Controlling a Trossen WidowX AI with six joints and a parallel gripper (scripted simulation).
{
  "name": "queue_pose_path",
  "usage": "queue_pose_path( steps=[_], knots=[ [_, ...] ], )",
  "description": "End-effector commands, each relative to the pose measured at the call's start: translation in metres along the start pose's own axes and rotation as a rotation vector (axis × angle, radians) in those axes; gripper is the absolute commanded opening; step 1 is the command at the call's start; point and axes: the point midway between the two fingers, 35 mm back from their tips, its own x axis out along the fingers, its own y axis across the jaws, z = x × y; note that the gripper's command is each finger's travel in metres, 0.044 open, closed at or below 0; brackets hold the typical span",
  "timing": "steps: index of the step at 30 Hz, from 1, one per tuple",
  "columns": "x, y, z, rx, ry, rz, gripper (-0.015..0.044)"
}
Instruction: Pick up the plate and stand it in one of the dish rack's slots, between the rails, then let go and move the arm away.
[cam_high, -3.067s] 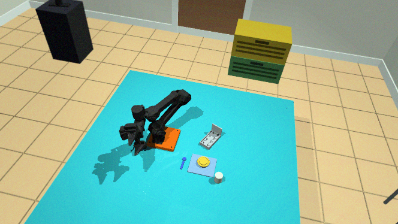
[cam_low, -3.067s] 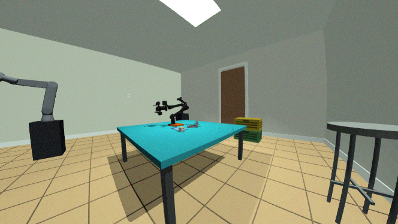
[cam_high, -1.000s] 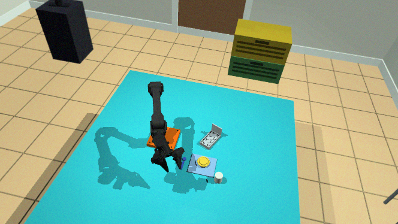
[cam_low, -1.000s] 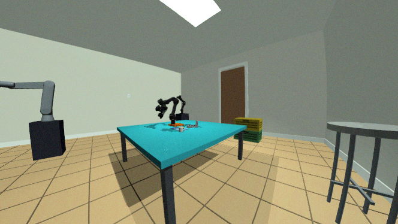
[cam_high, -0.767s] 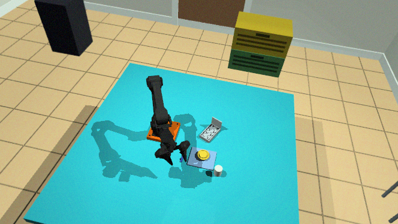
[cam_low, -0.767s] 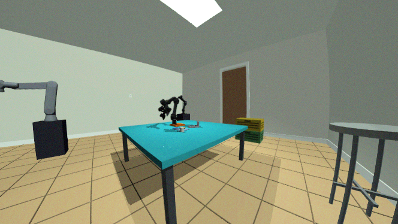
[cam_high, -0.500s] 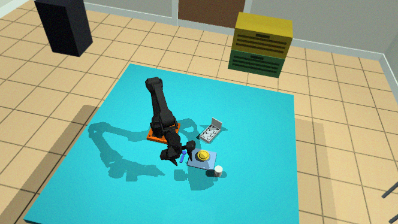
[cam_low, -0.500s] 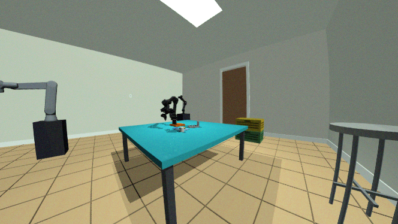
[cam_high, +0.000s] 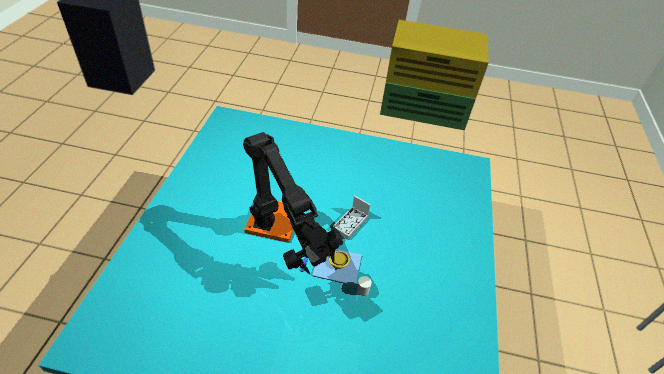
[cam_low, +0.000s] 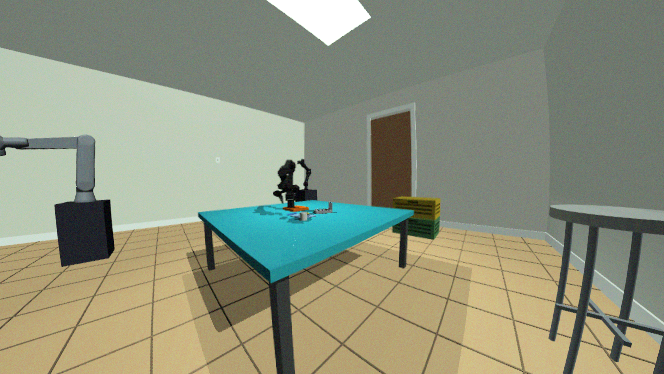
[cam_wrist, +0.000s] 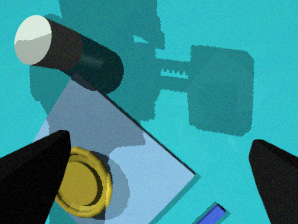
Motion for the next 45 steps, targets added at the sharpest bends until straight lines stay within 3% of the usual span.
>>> queue_pose_path(
  steps=[1, 29, 45],
  knots=[
    [0.009, 0.013, -0.007, -0.121, 0.065, -0.022, 0.0400],
    [0.044, 0.093, -0.073, -0.961, 0.440, -0.090, 0.0400],
    [0.055, 0.092, -0.078, -0.982, 0.449, -0.092, 0.0400]
  ],
)
